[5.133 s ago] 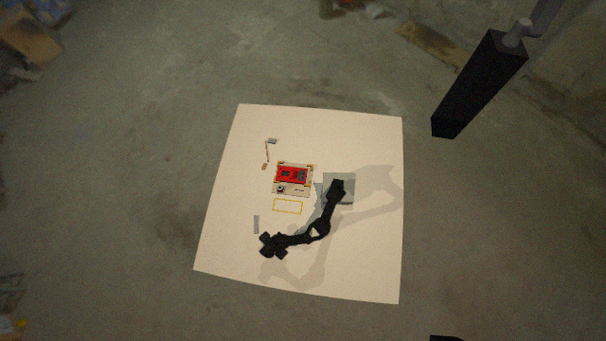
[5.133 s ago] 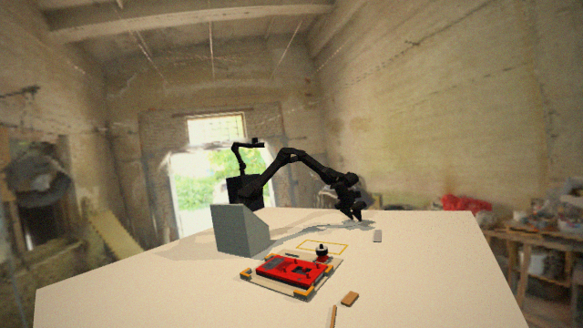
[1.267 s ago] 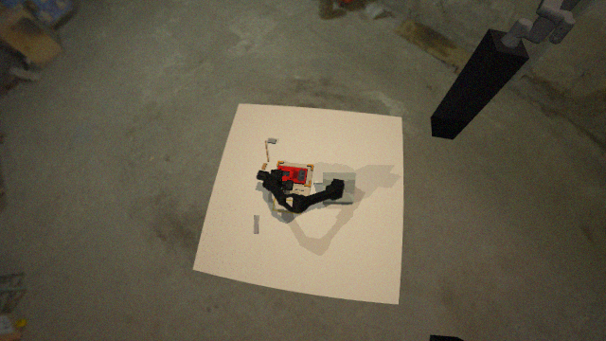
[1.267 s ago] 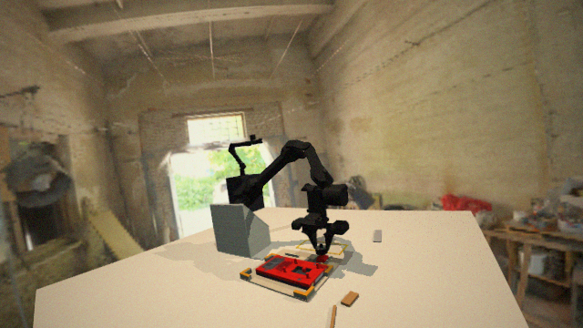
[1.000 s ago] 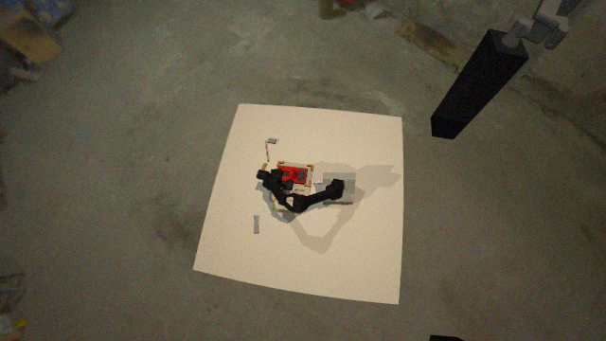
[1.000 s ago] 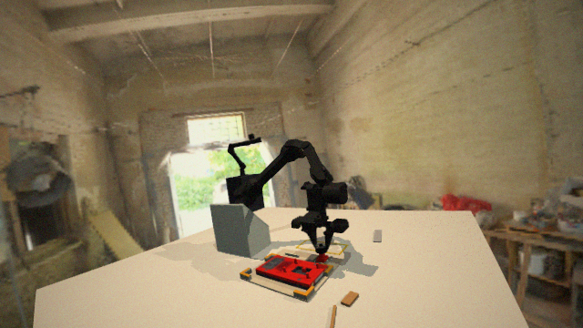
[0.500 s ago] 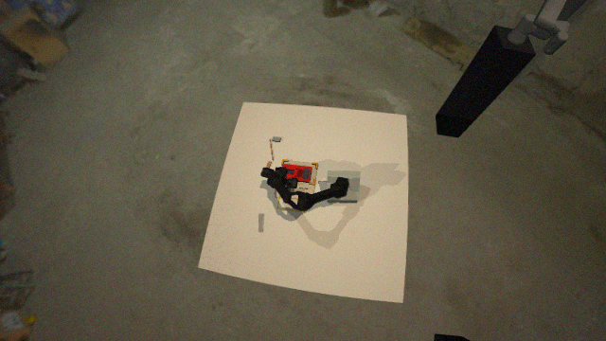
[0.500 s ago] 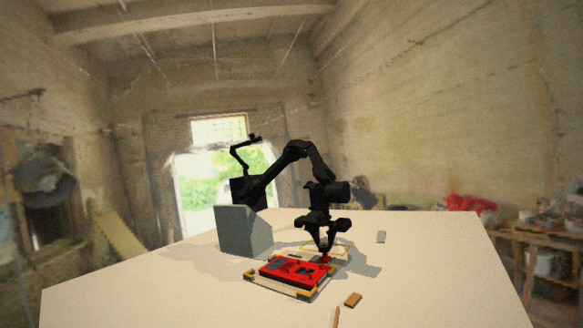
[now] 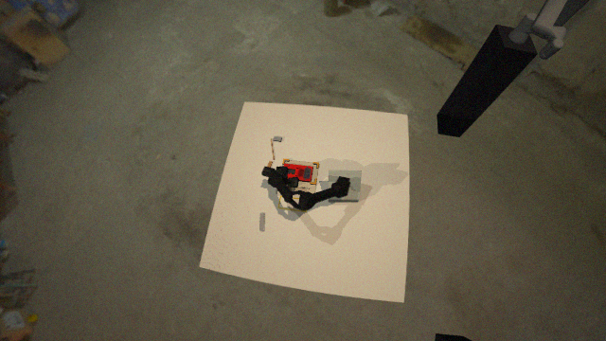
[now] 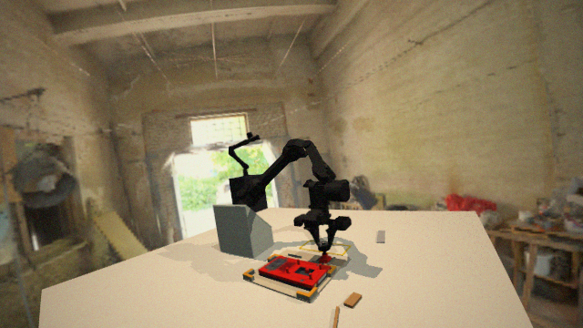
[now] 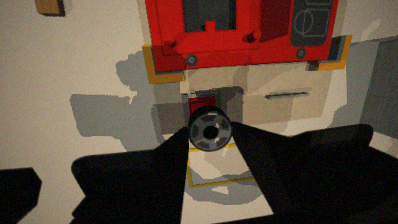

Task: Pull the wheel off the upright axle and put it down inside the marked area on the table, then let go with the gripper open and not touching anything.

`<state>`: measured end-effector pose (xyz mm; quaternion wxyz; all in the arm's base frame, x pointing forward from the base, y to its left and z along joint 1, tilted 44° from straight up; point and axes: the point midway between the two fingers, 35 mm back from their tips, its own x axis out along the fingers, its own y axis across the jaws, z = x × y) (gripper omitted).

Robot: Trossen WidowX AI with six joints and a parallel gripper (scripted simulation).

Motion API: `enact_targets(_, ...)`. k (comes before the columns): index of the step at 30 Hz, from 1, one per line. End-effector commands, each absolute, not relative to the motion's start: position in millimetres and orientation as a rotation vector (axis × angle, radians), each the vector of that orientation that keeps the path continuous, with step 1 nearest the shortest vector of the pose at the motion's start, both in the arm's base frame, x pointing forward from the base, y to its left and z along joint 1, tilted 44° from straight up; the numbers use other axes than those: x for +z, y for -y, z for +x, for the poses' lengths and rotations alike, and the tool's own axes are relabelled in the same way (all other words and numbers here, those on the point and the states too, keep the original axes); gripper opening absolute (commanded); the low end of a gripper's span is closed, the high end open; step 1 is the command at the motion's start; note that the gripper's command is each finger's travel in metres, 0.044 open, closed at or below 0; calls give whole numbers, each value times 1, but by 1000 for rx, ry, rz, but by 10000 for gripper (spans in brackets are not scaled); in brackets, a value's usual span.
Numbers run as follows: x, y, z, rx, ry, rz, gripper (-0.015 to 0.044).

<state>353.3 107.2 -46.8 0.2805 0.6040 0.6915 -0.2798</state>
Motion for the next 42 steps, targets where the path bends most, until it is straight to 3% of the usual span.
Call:
enact_targets(1,-44,-105,354,-748,-1848,1619,0)
enact_targets(42,-34,-95,355,-748,-1847,1623,0)
